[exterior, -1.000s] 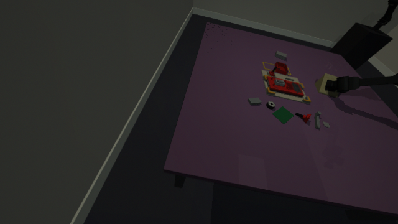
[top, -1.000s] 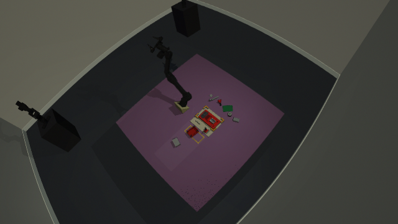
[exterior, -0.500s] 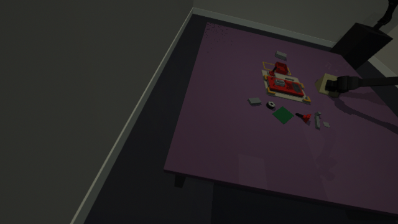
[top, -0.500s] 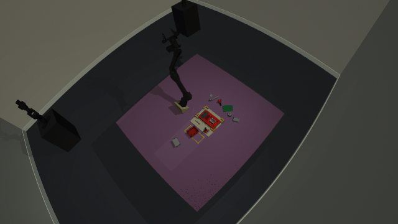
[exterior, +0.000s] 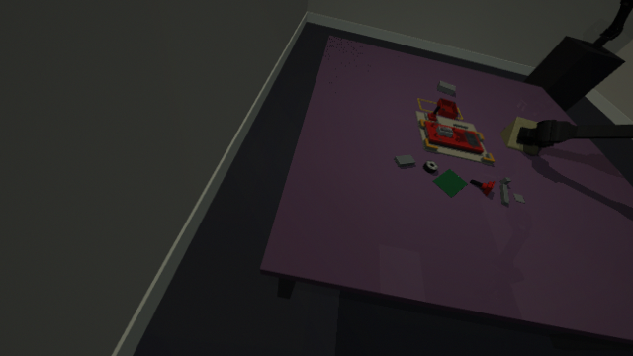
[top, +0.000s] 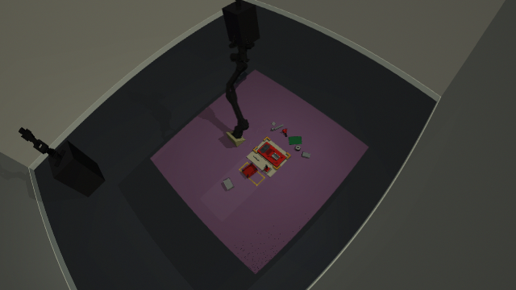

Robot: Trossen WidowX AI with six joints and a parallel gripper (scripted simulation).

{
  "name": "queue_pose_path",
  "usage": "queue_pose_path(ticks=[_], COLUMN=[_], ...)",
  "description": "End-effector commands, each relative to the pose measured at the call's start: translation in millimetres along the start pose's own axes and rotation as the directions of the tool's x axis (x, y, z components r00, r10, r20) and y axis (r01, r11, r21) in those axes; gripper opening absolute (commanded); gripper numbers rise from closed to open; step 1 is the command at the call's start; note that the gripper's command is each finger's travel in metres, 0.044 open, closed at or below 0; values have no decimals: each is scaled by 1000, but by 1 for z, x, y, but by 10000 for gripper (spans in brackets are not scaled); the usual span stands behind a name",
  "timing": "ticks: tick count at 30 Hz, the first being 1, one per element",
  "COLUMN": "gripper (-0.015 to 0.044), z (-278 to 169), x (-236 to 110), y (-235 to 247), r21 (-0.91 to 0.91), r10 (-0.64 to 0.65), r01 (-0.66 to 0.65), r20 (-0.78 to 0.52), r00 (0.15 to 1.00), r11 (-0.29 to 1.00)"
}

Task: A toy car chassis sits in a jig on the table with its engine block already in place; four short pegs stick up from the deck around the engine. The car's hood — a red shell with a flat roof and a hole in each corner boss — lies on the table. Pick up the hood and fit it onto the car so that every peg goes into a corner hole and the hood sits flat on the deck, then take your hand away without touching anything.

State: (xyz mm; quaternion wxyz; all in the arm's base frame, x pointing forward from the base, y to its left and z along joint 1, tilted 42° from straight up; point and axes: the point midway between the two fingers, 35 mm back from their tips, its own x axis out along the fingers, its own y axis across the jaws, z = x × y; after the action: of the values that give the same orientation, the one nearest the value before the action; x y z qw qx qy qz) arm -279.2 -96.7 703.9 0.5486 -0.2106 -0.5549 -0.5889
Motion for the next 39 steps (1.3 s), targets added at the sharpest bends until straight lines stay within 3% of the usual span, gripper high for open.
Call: queue_pose_path(ticks=[1,9,19,31,39], gripper=[440,440,440,440,440], z=[2,-2,-34,-104,-156], x=[-5,-23,-69,-150,-210], y=[52,146,275,394,450], r21=[-95,-258,-451,-561,-613], r10=[115,319,569,782,866], r01=[-113,-307,-525,-723,-777], r20=[12,6,-47,-199,-304], r00=[993,948,821,591,398], r11=[989,916,721,404,142])
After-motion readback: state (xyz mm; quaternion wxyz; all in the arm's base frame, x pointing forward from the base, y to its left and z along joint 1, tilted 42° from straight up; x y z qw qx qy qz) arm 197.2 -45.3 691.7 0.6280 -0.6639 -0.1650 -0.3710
